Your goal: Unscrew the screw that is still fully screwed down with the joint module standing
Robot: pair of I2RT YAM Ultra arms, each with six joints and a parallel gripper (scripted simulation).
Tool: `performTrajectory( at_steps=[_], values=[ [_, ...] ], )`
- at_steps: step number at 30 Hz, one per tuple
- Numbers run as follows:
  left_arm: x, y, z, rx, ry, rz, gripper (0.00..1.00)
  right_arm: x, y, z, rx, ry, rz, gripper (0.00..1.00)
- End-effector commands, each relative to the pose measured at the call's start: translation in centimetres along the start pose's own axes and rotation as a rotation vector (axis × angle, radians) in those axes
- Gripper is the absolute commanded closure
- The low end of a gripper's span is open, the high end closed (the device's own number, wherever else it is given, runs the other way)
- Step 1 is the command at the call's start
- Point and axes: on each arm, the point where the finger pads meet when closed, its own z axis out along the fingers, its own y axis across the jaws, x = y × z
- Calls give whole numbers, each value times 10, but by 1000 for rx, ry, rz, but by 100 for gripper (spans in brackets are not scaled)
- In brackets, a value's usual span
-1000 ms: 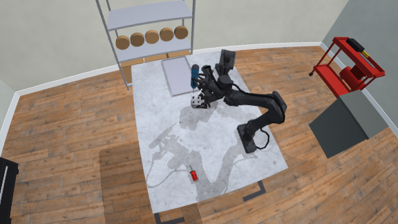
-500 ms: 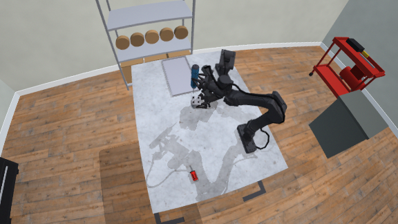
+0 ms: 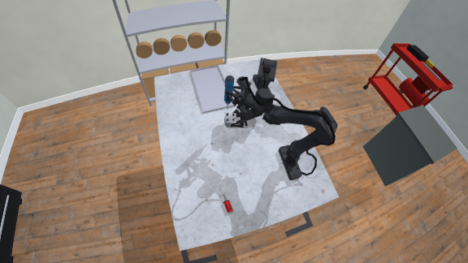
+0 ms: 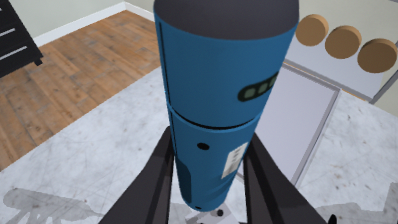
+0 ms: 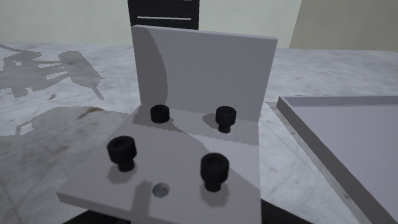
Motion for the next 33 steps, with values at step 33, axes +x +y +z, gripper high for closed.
performTrajectory(
  at_steps=[33],
  values=[
    [-44, -1, -2, 6, -123, -7, 58, -3, 1, 0, -1, -5, 10, 41]
  ],
)
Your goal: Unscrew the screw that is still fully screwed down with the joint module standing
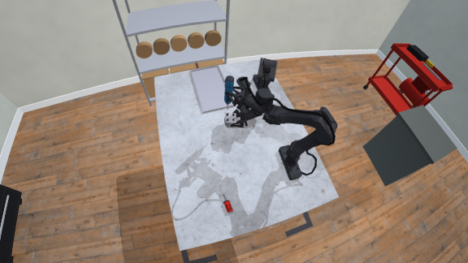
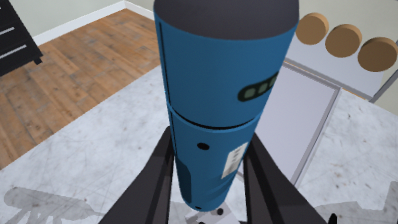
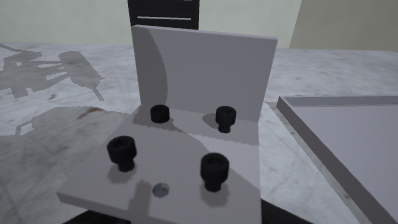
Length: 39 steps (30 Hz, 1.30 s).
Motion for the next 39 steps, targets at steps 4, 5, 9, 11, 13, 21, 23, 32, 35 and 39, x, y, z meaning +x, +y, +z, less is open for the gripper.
performTrajectory(
  at_steps=[4, 5, 9, 11, 13, 21, 23, 32, 35, 39],
  values=[
    [-47, -1, -3, 7, -130, -7, 58, -3, 1, 0, -1, -5, 10, 41],
    [-46, -1, -3, 7, -129, -7, 58, -3, 1, 0, -1, -5, 10, 41],
    [-45, -1, -3, 7, -127, -7, 58, -3, 1, 0, -1, -5, 10, 41],
    [-45, -1, -3, 7, -127, -7, 58, -3, 1, 0, -1, -5, 10, 41],
    [-45, -1, -3, 7, -127, -7, 58, -3, 1, 0, -1, -5, 10, 41],
    [-45, -1, -3, 7, -126, -7, 58, -3, 1, 0, -1, -5, 10, 41],
    [-44, -2, -3, 7, -126, -7, 58, -3, 1, 0, -1, -5, 10, 41],
    [-44, -2, -3, 7, -126, -7, 58, -3, 1, 0, -1, -5, 10, 41],
    [-44, -2, -4, 8, -124, -7, 58, -3, 1, 0, -1, -5, 10, 41],
    [-43, -2, -4, 8, -123, -7, 58, -3, 1, 0, -1, -5, 10, 41]
  ],
)
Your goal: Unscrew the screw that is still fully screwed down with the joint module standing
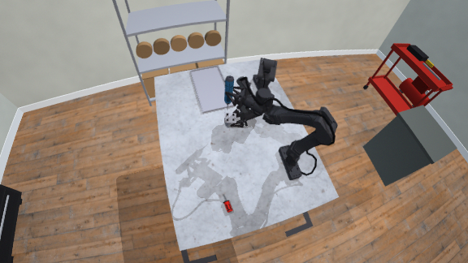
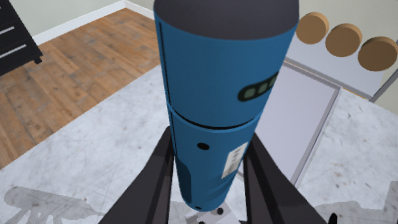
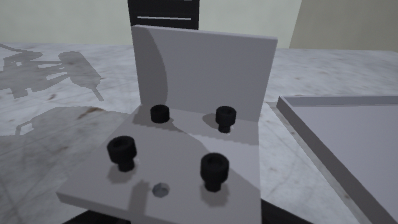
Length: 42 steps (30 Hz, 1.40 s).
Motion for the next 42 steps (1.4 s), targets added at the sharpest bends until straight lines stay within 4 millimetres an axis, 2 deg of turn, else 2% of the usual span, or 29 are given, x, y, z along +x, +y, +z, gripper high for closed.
performTrajectory(
  at_steps=[1, 28, 30, 31, 36, 37, 39, 40, 41, 42],
  values=[
    [-44, -2, -4, 8, -125, -7, 58, -3, 1, 0, -1, -5, 10, 41],
    [-42, -2, -4, 9, -122, -7, 58, -3, 1, 0, -1, -5, 10, 41],
    [-11, -2, -3, 9, -62, -11, 58, -3, 1, 0, -1, -5, 10, 41],
    [-5, -3, -1, 9, -51, -12, 58, -3, 1, 0, -1, -5, 10, 41],
    [-25, -3, -4, 9, -110, -16, 58, -3, 1, 0, -1, -5, 10, 41],
    [-20, -3, -1, 9, -102, -16, 58, -3, 1, 0, -1, -5, 10, 41],
    [5, -3, 0, 9, -52, -18, 58, -3, 1, 0, -1, -5, 10, 41],
    [8, -3, -1, 8, -49, -18, 58, -3, 1, 0, -1, -5, 10, 41],
    [-18, -3, -2, 9, -107, -17, 58, -3, 1, 0, -1, -5, 10, 41],
    [-25, -3, -3, 9, -123, -16, 58, -3, 1, 0, -1, -5, 10, 41]
  ],
)
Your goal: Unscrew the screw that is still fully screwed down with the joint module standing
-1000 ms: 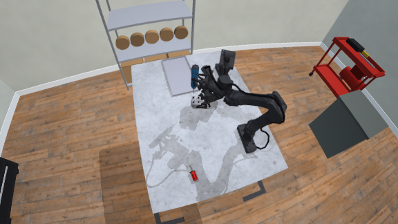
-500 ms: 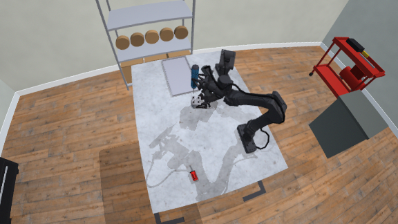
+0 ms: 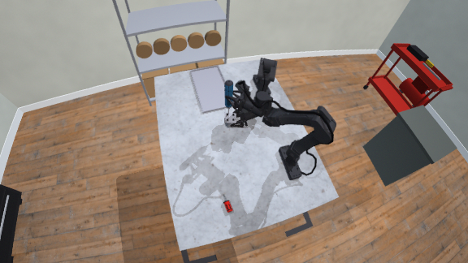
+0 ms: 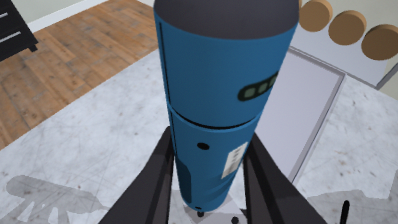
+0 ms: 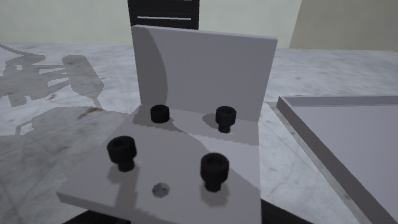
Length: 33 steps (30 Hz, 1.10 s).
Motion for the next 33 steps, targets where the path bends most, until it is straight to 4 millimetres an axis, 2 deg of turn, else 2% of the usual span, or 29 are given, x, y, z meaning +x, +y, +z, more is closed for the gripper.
performTrajectory(
  at_steps=[1, 4, 7, 10, 15, 17, 33],
  values=[
    [-54, -4, -5, 10, -170, -7, 58, -3, 1, 0, -1, -5, 10, 41],
    [-50, -4, -3, 10, -162, -9, 58, -3, 1, 0, -1, -5, 10, 41],
    [-22, -4, -1, 9, -106, -11, 58, -3, 1, 0, -1, -5, 10, 41],
    [-34, -4, -2, 10, -139, -13, 58, -3, 1, 0, -1, -5, 10, 41],
    [-21, -4, -2, 9, -119, -11, 58, -3, 1, 0, -1, -5, 10, 41],
    [-43, -4, -3, 10, -166, -12, 58, -3, 1, 0, -1, -5, 10, 41],
    [-34, -4, -1, 7, -153, -11, 58, -3, 1, 0, -1, -5, 10, 41]
  ],
)
